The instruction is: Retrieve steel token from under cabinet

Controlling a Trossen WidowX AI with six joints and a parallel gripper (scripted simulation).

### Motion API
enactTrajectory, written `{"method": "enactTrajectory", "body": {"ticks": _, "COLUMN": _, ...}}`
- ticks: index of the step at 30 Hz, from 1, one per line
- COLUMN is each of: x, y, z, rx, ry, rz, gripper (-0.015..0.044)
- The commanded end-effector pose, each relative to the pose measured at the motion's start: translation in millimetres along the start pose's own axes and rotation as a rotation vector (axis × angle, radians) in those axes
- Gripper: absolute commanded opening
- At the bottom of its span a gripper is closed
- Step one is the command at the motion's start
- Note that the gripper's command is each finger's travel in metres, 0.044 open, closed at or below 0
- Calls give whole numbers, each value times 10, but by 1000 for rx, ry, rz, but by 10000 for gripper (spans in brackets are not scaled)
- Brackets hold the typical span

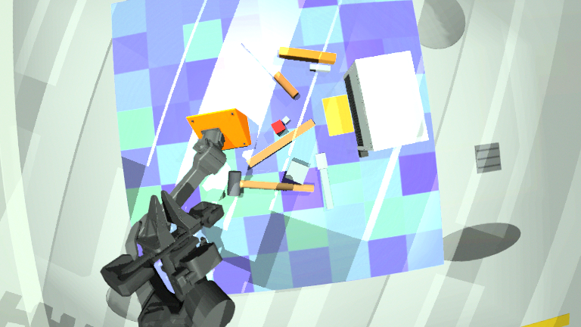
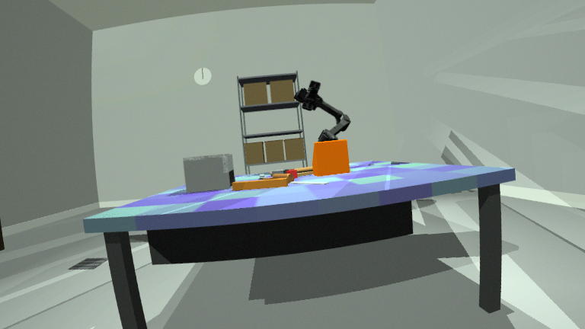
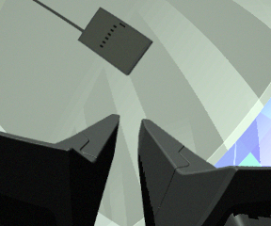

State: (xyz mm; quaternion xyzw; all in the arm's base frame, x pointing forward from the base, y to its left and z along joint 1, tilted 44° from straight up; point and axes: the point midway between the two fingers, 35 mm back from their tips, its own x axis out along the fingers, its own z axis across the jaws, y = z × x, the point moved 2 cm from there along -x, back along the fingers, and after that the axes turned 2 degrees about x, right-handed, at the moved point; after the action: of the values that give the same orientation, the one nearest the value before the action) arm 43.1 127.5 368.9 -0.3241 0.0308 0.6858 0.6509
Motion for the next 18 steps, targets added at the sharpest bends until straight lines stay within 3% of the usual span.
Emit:
{"method": "enactTrajectory", "body": {"ticks": 1, "x": 78, "y": -140, "z": -107, "rx": -23, "ry": 46, "rz": 19, "gripper": 131}}
{"method": "enactTrajectory", "body": {"ticks": 6, "x": 228, "y": -365, "z": -312, "rx": -74, "ry": 131, "rz": 62, "gripper": 263}}
{"method": "enactTrajectory", "body": {"ticks": 18, "x": 601, "y": -806, "z": -849, "rx": -214, "ry": 325, "rz": 198, "gripper": 270}}
